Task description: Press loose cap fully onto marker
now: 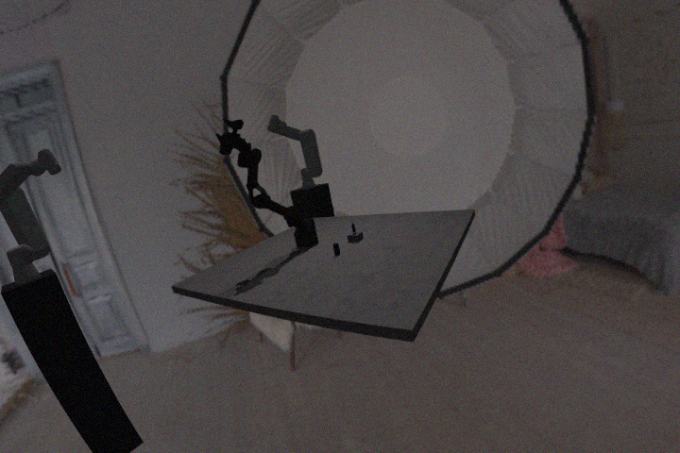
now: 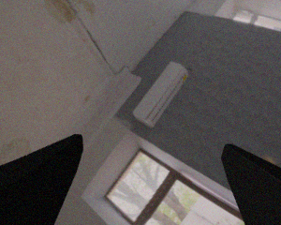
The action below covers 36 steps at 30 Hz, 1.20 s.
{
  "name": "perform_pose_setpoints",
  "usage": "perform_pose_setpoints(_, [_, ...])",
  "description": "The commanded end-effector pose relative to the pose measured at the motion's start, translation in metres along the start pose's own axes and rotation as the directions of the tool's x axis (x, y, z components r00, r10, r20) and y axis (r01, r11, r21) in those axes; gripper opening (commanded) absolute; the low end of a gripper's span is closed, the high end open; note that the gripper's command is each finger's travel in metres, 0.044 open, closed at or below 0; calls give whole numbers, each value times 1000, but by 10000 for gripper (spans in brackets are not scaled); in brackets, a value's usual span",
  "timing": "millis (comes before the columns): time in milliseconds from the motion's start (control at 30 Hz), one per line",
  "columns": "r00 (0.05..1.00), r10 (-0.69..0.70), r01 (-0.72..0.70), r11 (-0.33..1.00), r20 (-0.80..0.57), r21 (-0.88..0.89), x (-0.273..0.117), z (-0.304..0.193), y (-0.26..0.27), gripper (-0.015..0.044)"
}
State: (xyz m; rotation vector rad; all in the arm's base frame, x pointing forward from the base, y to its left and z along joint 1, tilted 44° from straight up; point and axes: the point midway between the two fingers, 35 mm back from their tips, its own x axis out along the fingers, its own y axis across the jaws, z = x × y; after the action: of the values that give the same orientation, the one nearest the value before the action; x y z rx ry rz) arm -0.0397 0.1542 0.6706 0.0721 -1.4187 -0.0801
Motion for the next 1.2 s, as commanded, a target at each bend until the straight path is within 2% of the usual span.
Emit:
perform_pose_setpoints(0, [1000,3,-3,1000,1,0,0,0,1,374])
perform_pose_setpoints(167, [995,101,-100,995,22,-20,-9,-6,32,243])
perform_pose_setpoints(400, [952,306,-305,951,11,-56,-30,-32,94,242])
perform_pose_setpoints(633, [837,537,-545,836,-104,-70,-62,-89,160,242])
perform_pose_setpoints(900, [595,721,-771,637,-357,2,-126,-188,214,242])
perform_pose_setpoints(1167, [293,702,-860,490,-649,142,-202,-300,214,242])
